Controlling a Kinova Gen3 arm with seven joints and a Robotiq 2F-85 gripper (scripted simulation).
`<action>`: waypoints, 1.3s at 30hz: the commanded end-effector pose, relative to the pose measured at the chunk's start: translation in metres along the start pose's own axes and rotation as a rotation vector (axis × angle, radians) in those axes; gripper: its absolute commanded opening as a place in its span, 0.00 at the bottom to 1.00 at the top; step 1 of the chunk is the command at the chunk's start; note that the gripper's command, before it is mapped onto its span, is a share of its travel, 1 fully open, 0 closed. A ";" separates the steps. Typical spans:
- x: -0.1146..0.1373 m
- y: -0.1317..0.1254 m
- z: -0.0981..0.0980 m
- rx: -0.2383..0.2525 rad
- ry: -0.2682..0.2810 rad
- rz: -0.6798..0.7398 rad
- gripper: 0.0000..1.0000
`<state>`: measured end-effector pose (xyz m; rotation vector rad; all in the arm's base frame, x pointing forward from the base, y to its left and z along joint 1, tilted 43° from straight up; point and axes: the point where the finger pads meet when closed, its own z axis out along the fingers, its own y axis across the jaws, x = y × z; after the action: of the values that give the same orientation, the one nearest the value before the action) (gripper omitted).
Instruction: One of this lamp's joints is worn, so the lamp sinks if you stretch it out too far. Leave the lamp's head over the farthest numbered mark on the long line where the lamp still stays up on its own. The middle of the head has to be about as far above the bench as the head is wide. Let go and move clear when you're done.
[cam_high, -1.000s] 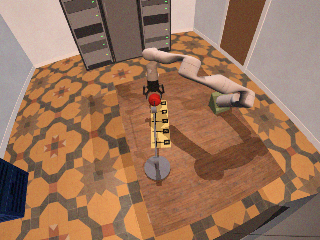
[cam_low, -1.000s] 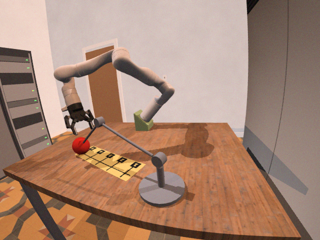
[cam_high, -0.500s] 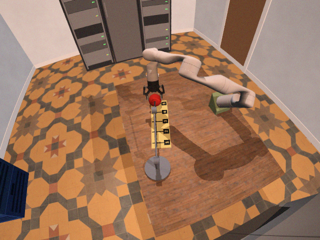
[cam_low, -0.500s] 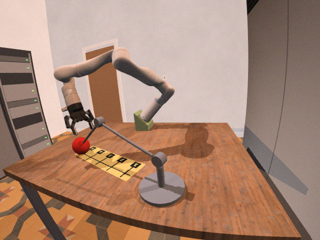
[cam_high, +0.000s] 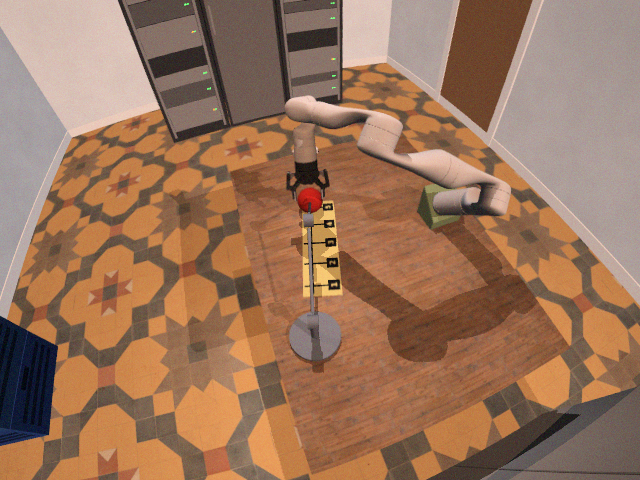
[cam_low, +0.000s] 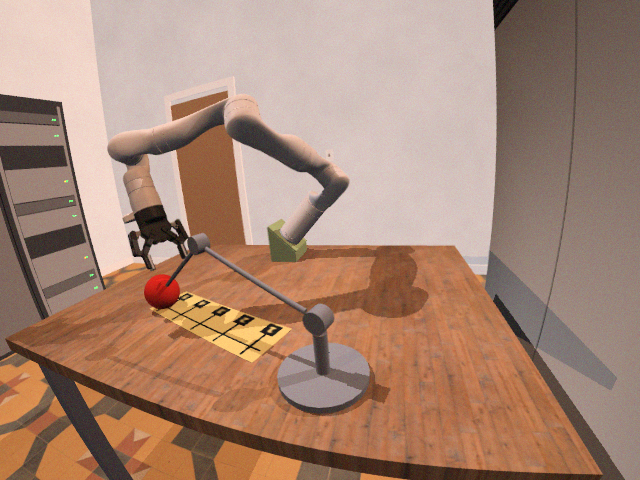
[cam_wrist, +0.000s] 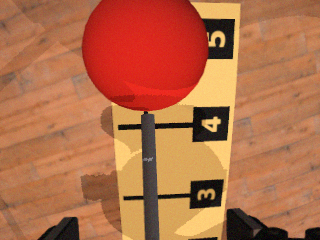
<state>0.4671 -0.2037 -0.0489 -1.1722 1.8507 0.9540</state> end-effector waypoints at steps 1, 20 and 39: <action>0.000 0.000 -0.001 0.002 0.001 -0.001 1.00; -0.001 0.000 -0.023 0.002 0.001 -0.001 1.00; -0.003 0.001 -0.094 -0.001 0.001 -0.001 1.00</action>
<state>0.4519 -0.2728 -0.0054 -1.1760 1.8483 0.9687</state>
